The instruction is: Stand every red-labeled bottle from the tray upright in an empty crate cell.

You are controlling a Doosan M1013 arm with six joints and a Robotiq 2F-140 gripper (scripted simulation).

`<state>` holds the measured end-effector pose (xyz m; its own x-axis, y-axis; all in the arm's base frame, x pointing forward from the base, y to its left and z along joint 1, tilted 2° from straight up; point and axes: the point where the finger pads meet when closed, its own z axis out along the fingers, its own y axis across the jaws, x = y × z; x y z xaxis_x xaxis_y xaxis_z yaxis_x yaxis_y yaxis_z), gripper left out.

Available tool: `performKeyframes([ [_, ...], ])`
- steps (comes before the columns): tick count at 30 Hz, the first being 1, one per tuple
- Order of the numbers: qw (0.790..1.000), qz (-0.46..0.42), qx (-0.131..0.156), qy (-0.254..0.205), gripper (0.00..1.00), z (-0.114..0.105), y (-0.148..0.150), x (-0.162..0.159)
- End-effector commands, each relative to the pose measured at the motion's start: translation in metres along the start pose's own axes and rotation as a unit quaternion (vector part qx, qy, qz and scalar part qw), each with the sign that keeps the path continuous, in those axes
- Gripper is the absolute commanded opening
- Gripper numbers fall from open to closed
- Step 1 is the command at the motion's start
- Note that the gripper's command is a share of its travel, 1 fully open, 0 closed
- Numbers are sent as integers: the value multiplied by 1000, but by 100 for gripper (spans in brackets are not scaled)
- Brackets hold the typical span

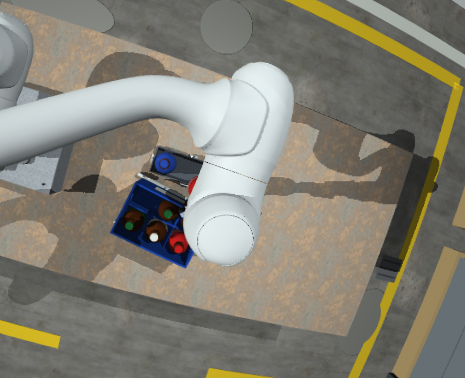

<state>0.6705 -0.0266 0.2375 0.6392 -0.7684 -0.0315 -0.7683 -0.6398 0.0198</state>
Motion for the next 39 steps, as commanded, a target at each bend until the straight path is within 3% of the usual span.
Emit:
performKeyframes([
  [1, 1000, 0, 0, 0, 0, 0, 3, -1],
  [39, 1000, 0, 0, 0, 0, 0, 79, -16],
])
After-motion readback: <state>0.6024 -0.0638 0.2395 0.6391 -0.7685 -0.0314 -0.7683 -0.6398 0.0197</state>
